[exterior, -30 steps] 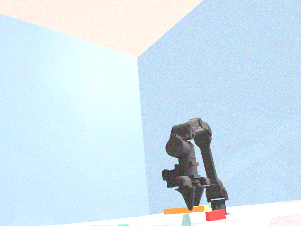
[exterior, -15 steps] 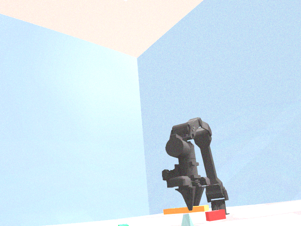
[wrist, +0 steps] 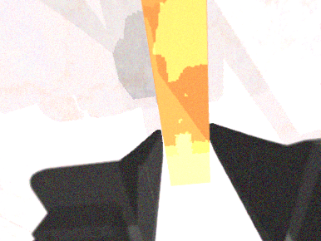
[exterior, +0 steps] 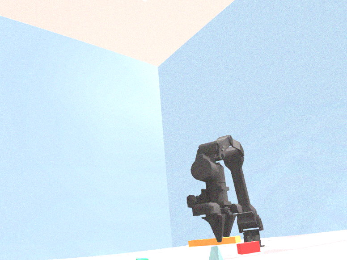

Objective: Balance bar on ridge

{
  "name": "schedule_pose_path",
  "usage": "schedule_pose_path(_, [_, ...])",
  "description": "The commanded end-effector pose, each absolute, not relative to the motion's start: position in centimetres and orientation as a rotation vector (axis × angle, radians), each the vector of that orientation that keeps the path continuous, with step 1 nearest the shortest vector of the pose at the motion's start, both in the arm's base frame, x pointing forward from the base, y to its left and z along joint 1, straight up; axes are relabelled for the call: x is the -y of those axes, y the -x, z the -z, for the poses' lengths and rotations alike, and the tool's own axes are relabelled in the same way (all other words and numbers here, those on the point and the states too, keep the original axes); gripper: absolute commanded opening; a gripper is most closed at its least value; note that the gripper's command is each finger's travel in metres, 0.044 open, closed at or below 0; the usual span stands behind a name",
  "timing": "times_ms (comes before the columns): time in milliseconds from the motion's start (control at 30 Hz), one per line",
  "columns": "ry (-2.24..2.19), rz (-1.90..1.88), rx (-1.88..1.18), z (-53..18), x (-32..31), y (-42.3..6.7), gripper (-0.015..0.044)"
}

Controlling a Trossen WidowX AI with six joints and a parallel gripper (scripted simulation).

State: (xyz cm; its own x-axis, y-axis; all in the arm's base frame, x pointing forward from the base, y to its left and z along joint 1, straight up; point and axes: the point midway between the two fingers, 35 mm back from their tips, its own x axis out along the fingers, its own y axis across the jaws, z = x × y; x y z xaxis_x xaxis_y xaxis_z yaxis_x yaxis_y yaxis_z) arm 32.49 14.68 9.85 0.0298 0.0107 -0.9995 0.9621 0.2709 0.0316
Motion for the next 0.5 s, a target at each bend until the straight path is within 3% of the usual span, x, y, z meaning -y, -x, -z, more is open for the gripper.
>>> schedule_pose_path(0, [-1.024,0.980,-1.309,-9.85,-14.68,-32.49,0.0185])
schedule_pose_path(300, [-1.024,0.980,-1.309,-9.85,-14.68,-32.49,0.0185])
schedule_pose_path(467, [-1.024,0.980,-1.309,-9.85,-14.68,-32.49,0.0316])
